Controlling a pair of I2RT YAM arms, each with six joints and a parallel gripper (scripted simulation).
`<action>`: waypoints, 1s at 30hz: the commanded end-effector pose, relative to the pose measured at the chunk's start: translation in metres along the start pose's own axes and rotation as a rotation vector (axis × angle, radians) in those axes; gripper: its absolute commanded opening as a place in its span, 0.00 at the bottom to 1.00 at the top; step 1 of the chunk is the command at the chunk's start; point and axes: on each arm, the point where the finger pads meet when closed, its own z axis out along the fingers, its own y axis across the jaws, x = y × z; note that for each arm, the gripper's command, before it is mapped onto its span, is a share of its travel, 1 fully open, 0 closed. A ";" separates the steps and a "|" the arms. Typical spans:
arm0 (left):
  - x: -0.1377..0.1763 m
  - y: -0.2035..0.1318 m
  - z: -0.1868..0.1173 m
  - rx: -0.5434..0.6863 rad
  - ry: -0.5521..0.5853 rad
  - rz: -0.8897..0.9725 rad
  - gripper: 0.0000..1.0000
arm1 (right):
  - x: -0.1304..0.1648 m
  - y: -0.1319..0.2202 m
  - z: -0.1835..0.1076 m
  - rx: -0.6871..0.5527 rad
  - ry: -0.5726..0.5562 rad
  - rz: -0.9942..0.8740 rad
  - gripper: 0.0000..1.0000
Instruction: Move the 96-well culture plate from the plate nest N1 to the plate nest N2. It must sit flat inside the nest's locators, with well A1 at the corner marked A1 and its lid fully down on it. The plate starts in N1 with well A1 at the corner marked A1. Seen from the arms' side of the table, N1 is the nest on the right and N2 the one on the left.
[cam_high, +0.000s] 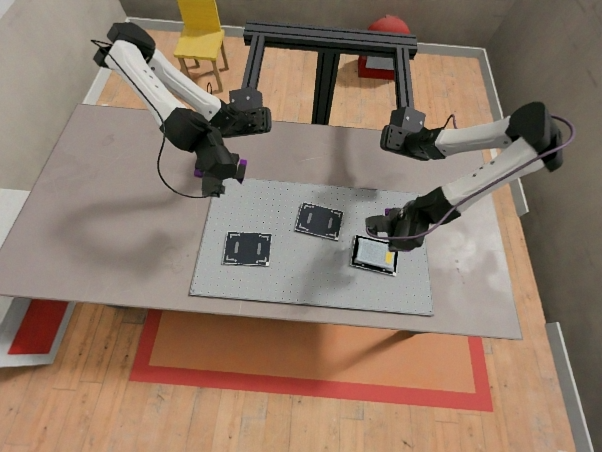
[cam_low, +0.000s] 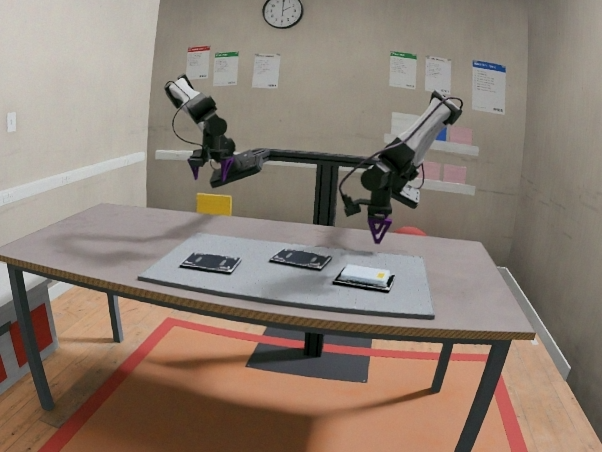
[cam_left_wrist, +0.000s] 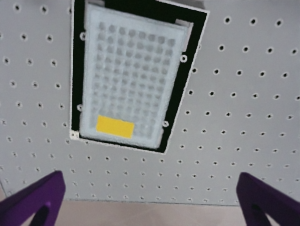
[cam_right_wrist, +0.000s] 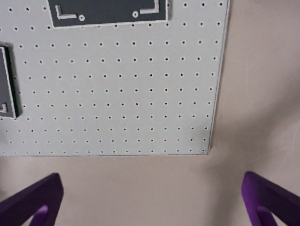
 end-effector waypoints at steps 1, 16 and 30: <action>0.000 -0.006 -0.014 -0.005 0.002 -0.088 1.00 | -0.002 0.000 -0.002 -0.005 -0.005 -0.005 1.00; 0.036 -0.050 -0.061 -0.005 0.003 -0.590 1.00 | -0.002 0.000 -0.002 -0.005 -0.005 -0.005 1.00; 0.064 -0.079 -0.103 -0.014 -0.013 -1.005 1.00 | -0.002 0.000 -0.002 -0.005 -0.005 -0.005 1.00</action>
